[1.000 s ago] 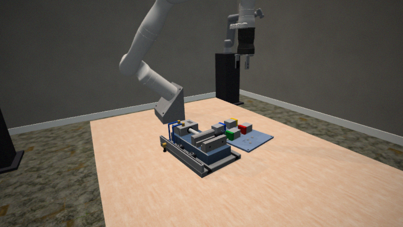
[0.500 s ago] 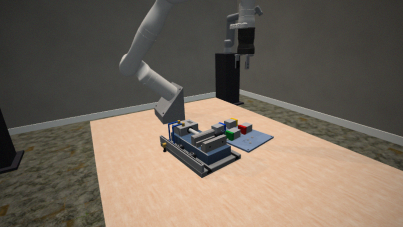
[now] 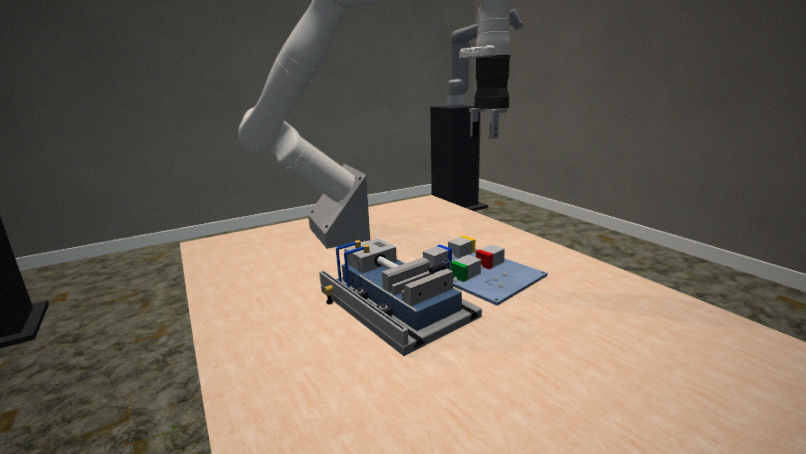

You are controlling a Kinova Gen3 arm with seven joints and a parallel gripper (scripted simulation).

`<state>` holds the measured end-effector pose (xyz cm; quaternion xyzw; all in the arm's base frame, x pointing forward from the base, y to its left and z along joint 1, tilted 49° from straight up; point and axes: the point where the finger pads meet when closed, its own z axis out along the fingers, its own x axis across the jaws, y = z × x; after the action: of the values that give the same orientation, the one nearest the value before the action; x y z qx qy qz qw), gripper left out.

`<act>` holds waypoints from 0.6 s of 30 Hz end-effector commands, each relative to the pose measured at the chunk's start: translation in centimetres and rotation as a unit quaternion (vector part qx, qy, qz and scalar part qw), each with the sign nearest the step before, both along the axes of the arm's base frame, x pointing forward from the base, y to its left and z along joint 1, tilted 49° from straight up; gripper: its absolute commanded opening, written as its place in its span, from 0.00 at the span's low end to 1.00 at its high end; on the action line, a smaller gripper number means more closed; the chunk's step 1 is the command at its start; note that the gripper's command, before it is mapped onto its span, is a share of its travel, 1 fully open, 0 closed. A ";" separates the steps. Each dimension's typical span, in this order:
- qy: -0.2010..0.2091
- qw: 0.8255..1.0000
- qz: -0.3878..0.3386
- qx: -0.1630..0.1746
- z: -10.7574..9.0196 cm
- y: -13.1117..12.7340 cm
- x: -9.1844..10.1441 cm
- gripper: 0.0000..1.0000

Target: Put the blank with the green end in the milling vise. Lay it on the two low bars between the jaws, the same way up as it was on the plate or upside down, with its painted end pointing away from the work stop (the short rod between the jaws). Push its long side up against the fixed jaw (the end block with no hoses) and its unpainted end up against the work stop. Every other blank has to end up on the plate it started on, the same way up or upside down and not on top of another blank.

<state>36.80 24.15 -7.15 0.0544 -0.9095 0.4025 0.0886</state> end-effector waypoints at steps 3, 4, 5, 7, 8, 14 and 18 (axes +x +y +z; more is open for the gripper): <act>-0.001 1.000 0.000 0.001 0.1 0.1 0.0 1.00; -0.001 1.000 0.000 0.001 0.1 0.1 0.0 1.00; -0.001 1.000 0.000 0.001 0.1 0.1 0.0 1.00; -0.001 1.000 0.000 0.001 0.1 0.1 0.0 1.00; -0.001 1.000 0.000 0.001 0.1 0.1 0.0 1.00; -0.001 1.000 0.000 0.001 0.1 0.1 0.0 1.00; -0.001 1.000 0.000 0.001 -0.6 -0.8 -0.1 1.00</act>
<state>36.81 23.79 -7.67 0.0550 -0.9107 0.4002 0.0861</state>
